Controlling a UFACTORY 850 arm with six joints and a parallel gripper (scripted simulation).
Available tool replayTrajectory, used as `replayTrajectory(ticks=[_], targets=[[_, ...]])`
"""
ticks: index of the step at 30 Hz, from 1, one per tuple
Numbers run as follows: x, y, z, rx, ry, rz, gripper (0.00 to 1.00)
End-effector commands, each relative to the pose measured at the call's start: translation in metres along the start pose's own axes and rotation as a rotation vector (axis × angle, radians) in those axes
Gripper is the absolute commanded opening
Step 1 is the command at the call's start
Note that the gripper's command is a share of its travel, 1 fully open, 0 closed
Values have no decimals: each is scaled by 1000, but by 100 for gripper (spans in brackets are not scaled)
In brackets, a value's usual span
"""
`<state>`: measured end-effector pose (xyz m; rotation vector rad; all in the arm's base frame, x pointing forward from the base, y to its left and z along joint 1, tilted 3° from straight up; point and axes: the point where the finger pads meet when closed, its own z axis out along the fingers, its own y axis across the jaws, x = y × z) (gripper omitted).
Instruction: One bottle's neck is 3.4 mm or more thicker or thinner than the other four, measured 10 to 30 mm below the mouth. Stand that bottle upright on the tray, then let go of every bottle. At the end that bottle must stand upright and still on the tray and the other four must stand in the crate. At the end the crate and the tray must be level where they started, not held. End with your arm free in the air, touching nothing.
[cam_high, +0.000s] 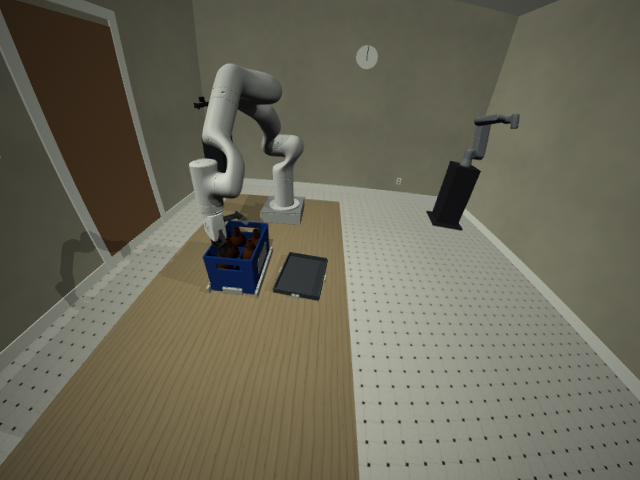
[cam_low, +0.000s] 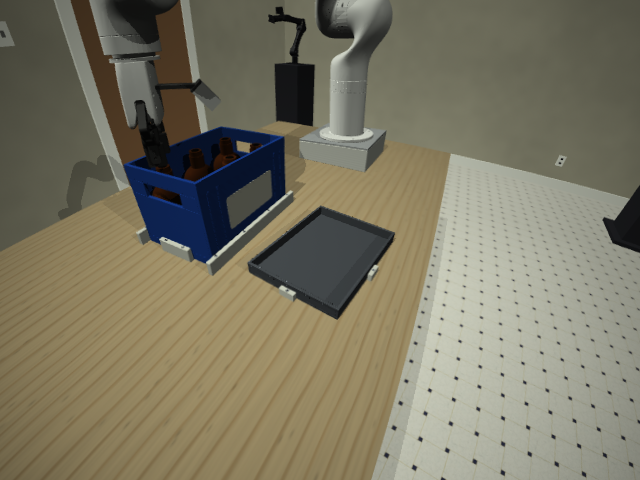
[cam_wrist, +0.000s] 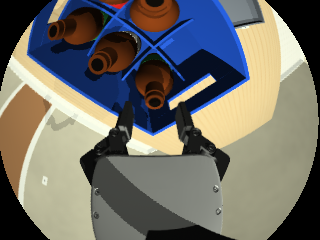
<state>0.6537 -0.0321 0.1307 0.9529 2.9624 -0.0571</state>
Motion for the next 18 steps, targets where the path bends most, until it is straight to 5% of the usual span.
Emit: replayTrajectory(ticks=[1, 18], targets=[[-1, 1, 3, -1, -2, 0, 65], [-1, 1, 22, -1, -2, 0, 65]])
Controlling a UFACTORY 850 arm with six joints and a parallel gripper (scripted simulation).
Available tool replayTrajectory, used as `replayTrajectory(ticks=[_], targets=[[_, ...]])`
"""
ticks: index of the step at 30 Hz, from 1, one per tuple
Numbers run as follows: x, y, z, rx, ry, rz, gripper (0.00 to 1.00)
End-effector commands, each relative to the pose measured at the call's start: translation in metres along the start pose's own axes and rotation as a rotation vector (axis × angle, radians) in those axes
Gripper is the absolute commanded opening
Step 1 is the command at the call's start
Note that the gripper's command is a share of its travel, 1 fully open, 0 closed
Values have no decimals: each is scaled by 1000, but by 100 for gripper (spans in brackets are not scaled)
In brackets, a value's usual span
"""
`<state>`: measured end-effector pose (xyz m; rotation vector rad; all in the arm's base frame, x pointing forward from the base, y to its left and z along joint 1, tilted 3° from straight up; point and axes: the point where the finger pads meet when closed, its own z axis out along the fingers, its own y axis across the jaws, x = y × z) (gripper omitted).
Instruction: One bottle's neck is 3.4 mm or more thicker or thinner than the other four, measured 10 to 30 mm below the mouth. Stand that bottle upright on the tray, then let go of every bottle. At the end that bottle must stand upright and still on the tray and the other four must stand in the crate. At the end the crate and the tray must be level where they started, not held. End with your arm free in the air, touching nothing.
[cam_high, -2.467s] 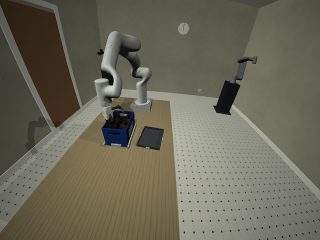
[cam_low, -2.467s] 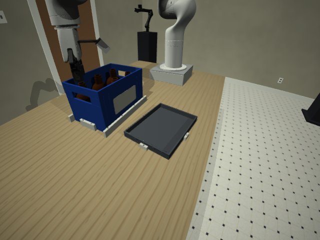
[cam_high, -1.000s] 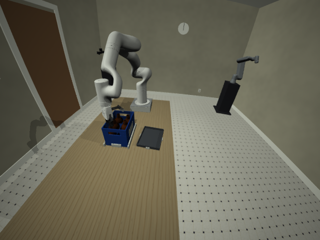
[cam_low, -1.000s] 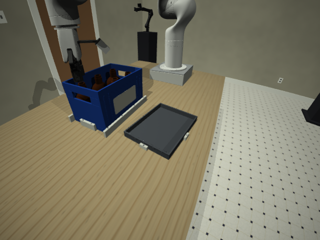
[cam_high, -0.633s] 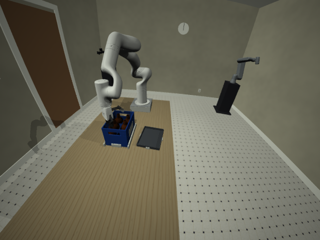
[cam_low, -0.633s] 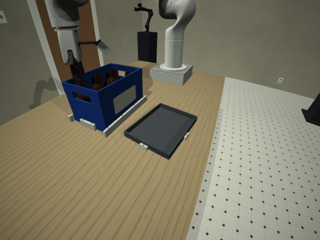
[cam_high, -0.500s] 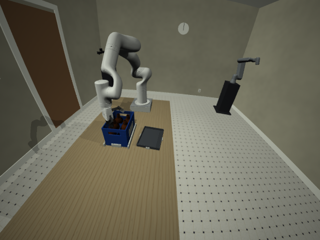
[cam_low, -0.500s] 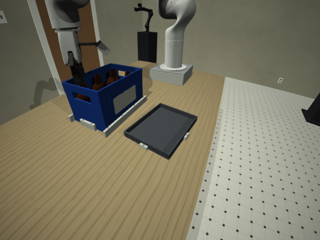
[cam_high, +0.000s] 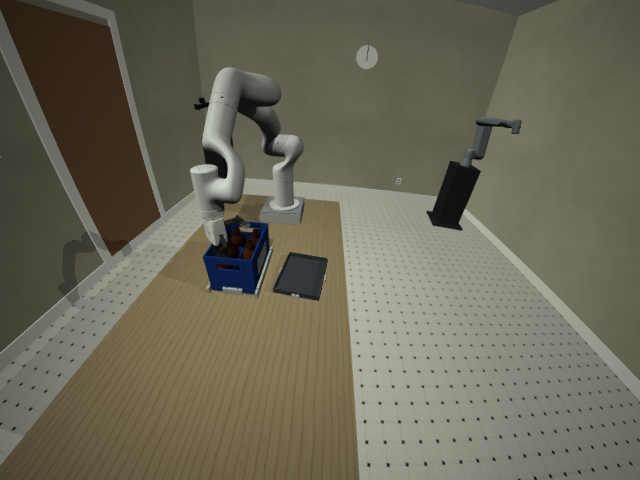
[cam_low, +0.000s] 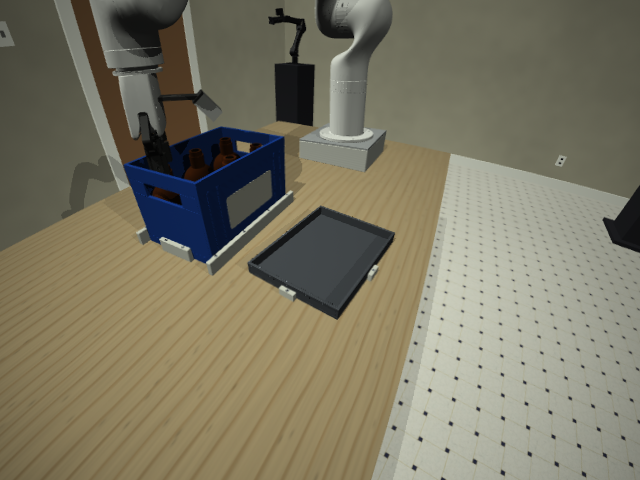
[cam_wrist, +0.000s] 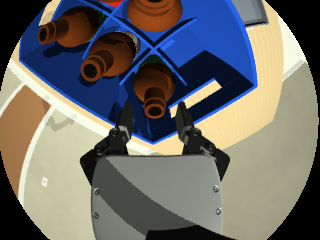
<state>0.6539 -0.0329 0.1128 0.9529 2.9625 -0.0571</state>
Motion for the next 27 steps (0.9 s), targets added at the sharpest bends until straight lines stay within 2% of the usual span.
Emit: replayTrajectory(ticks=[1, 27], targets=[[-1, 1, 5, -1, -2, 0, 65], [-1, 1, 16, -1, -2, 0, 65]])
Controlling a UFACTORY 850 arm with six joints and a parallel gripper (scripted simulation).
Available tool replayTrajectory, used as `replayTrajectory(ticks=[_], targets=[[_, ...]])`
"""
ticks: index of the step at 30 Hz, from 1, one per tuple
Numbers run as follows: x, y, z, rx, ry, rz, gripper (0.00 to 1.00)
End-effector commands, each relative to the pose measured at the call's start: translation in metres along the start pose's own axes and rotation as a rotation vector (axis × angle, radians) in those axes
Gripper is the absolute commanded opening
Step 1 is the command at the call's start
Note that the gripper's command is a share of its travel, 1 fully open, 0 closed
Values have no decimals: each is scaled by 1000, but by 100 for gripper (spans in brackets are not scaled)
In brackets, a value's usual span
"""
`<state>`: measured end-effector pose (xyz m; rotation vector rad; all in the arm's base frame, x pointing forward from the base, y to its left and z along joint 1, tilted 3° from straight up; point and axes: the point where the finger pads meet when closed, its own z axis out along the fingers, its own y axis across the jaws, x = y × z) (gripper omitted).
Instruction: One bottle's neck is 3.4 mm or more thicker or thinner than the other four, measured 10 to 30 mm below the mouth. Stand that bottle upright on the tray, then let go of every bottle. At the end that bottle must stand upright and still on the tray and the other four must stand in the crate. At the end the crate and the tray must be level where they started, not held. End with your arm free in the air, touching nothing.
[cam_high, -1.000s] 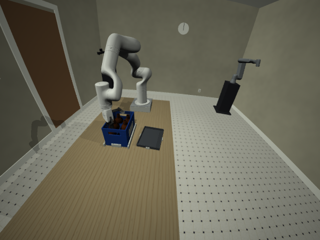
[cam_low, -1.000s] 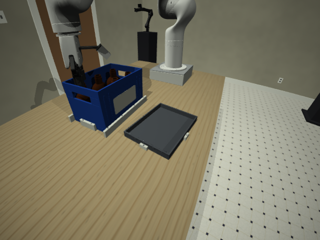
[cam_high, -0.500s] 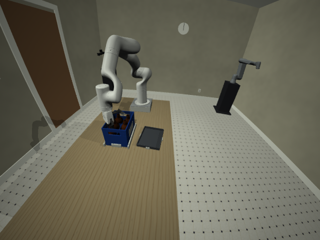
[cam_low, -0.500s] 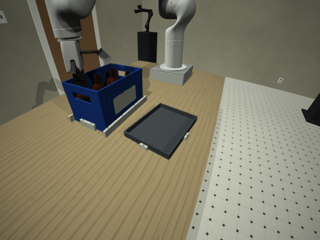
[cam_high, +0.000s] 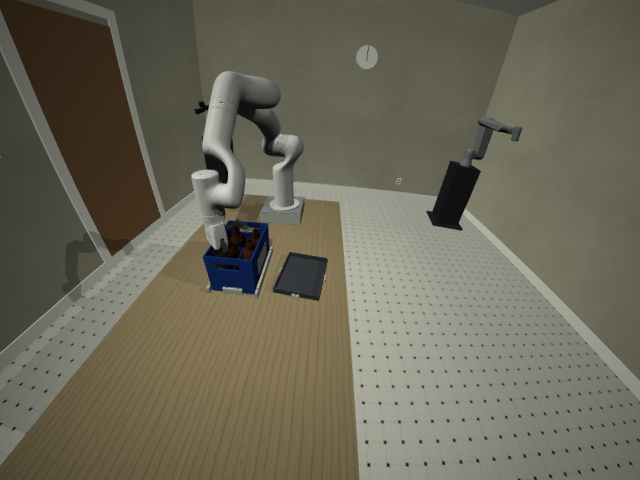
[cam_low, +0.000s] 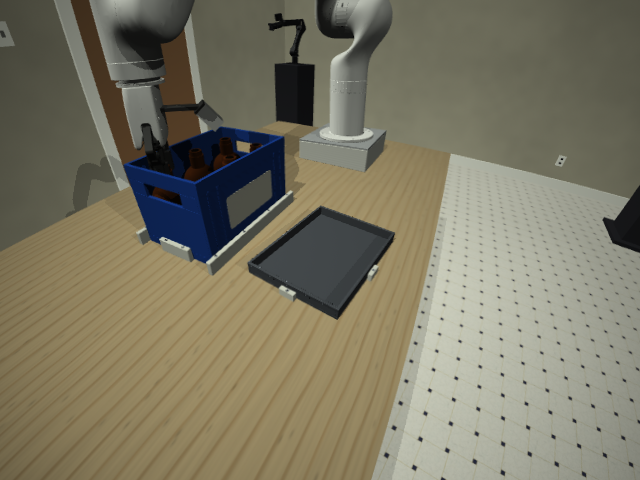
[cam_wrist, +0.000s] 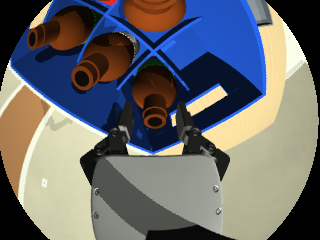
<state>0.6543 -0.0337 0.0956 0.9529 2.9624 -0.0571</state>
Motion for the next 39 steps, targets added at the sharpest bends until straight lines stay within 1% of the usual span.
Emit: replayTrajectory(ticks=[1, 12, 13, 39], targets=[[-1, 1, -1, -1, -2, 0, 65], [-1, 1, -1, -1, -2, 0, 65], [-1, 1, -1, -1, -2, 0, 0], [-1, 1, -1, -1, -2, 0, 0]])
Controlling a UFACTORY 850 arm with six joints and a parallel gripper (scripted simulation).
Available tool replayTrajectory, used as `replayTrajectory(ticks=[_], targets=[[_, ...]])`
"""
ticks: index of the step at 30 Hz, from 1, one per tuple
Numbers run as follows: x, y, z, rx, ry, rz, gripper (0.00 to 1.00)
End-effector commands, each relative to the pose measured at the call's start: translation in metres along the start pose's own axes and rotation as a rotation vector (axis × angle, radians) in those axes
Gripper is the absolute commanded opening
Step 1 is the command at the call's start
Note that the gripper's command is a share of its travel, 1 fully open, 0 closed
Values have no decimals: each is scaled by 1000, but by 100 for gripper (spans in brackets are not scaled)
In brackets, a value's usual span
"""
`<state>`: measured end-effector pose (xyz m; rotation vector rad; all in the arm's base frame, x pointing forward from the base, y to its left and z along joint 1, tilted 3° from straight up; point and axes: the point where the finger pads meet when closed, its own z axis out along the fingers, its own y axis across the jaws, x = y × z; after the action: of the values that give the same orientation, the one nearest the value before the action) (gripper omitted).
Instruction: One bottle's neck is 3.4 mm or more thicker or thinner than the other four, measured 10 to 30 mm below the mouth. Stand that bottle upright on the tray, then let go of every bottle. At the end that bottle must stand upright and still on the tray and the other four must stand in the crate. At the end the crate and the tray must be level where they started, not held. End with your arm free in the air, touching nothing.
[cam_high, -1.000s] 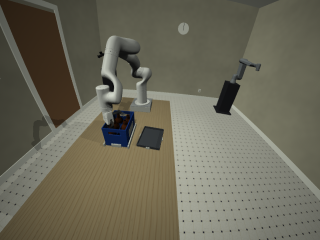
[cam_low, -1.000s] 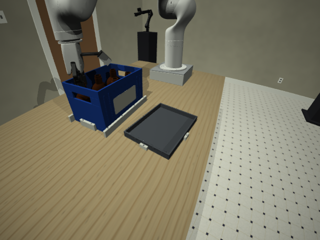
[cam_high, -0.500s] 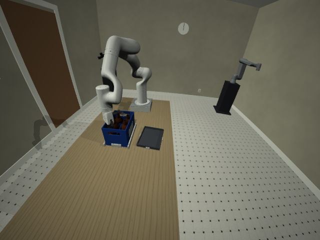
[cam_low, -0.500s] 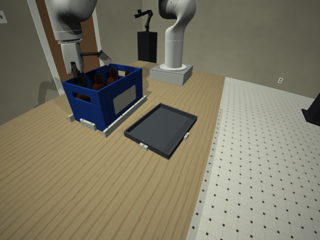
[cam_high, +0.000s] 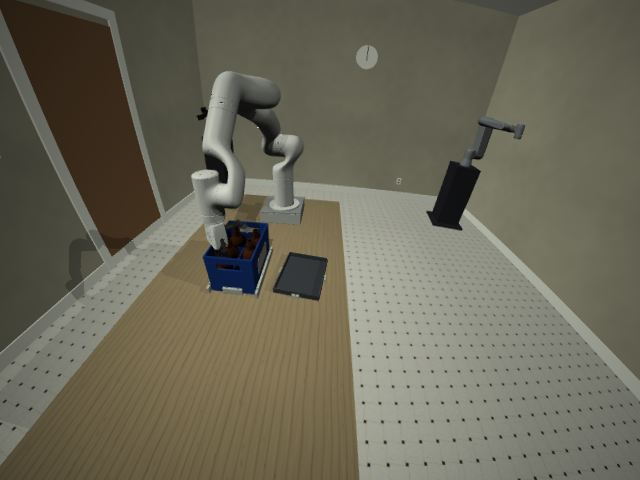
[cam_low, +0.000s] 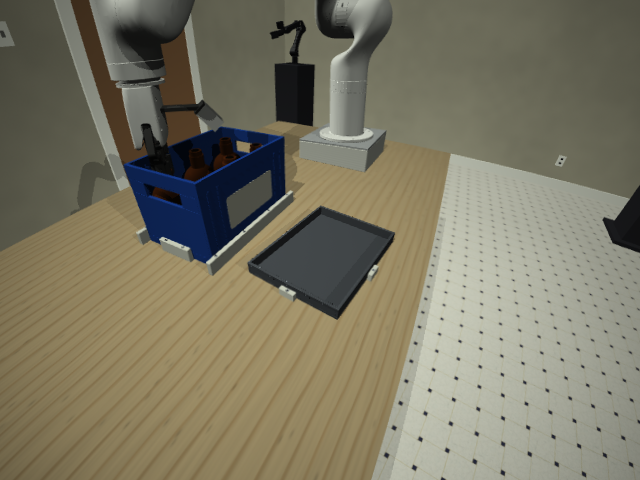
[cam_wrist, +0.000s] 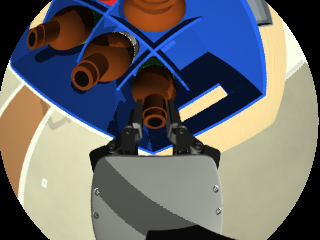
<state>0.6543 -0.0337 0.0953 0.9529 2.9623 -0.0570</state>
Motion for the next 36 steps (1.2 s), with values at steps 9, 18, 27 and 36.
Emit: replayTrajectory(ticks=[9, 18, 27, 36], targets=[[-1, 0, -1, -1, -2, 0, 0], [-1, 0, -1, -1, -2, 0, 65], [-1, 0, -1, -1, -2, 0, 65], [-1, 0, -1, -1, -2, 0, 65]])
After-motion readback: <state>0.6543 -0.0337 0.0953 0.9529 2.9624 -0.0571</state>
